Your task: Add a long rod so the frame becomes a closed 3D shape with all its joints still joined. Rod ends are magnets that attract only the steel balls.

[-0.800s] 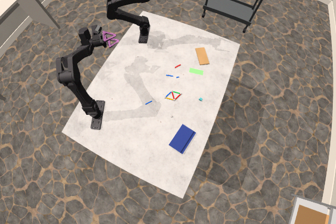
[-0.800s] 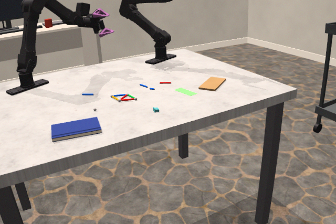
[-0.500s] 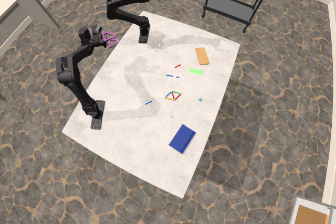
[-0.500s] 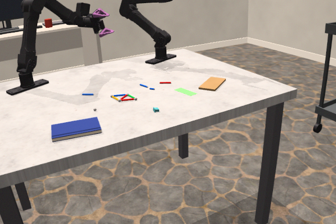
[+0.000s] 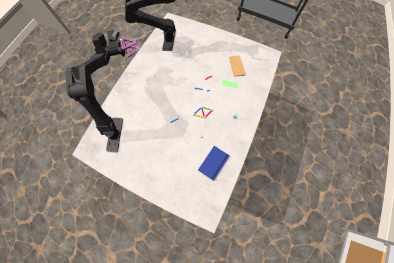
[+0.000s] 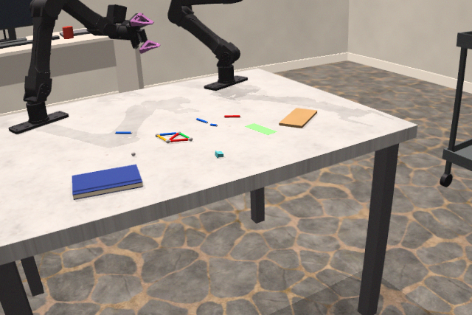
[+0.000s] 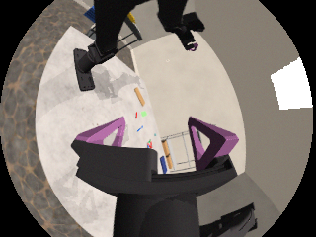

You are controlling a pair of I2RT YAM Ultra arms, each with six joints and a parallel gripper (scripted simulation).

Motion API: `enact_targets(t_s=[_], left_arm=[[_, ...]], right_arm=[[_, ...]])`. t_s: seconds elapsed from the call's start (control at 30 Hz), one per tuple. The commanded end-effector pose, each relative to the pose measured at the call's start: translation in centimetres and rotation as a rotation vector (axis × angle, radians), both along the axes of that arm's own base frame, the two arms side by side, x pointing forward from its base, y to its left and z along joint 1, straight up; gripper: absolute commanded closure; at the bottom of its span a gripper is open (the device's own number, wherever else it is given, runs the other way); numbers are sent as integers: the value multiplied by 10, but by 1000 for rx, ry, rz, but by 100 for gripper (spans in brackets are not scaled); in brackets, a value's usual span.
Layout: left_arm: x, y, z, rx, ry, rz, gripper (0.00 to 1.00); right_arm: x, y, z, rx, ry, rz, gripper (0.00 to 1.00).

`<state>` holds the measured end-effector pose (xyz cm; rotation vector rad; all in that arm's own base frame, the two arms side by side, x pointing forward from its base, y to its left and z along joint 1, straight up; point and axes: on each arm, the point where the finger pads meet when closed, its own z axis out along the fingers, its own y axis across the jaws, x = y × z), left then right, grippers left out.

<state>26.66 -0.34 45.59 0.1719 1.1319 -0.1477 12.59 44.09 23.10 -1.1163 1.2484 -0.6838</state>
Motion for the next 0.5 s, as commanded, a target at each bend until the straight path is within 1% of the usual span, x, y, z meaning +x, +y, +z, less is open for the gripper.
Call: enact_targets(t_s=[0.0,0.13,0.17,0.23,0.3,0.33,0.4,0.43,0.47], left_arm=[[5,-7,-30,39,106,19,0],[6,-26,-65,102,231,13,0],[5,-31,-69,117,250,15,0],[4,-39,-76,134,277,0,0],[4,-39,-76,134,277,0,0],[4,-45,-82,143,295,-12,0],[6,-57,-95,166,345,-36,0],[5,-63,-95,173,351,-47,0],[5,-69,-100,184,371,-59,0]], right_arm=[[13,-12,-6,30,60,-17,0],[38,-31,-22,121,192,-40,0],[47,-36,-27,155,239,-47,0],[68,-51,-30,197,286,-82,0],[68,-51,-30,197,286,-82,0],[75,-55,-33,218,319,-85,0],[99,-72,-39,266,383,-118,0],[109,-77,-40,297,408,-127,0],[118,-86,-45,305,437,-144,0]])
